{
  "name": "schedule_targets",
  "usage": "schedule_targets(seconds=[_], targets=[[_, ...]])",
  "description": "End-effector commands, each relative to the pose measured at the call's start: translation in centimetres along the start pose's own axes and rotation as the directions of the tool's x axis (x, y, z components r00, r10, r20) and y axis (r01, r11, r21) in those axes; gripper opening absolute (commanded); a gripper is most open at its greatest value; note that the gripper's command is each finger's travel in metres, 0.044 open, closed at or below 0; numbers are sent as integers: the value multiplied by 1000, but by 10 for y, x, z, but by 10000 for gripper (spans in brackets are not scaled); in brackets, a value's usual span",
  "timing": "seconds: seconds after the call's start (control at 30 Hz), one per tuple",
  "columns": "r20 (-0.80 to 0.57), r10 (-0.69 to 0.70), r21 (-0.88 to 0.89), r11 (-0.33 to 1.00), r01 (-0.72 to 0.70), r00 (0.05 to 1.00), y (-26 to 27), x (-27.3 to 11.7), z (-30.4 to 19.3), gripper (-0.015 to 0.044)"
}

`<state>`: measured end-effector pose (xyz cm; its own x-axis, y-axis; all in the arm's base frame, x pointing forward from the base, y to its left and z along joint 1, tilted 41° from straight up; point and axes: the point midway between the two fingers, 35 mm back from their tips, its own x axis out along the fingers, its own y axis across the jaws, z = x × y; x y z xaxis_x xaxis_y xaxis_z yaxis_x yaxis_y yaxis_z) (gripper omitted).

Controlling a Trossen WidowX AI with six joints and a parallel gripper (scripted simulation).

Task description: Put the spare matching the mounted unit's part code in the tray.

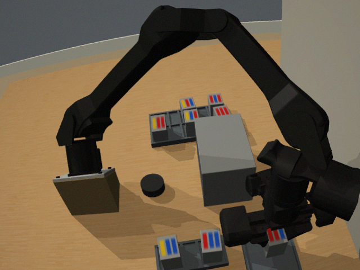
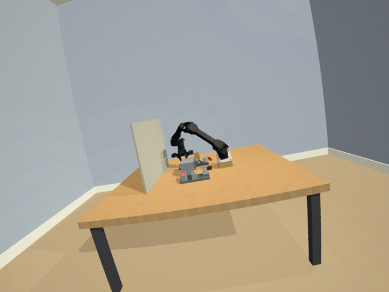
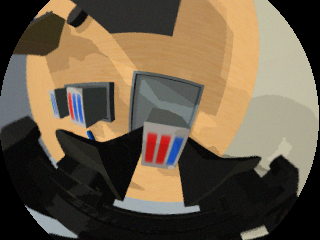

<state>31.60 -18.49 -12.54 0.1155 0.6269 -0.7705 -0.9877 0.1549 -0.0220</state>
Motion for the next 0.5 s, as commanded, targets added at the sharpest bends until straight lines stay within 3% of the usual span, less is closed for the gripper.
schedule_targets(seconds=[0.0, 0.27, 0.47], targets=[[4, -1, 7, 1000, 1, 1000, 1, 4, 1, 0], [5, -1, 7, 1000, 1, 1000, 2, 10, 1, 0], [1, 0, 0, 1000, 0, 1000, 1, 7, 1, 157]])
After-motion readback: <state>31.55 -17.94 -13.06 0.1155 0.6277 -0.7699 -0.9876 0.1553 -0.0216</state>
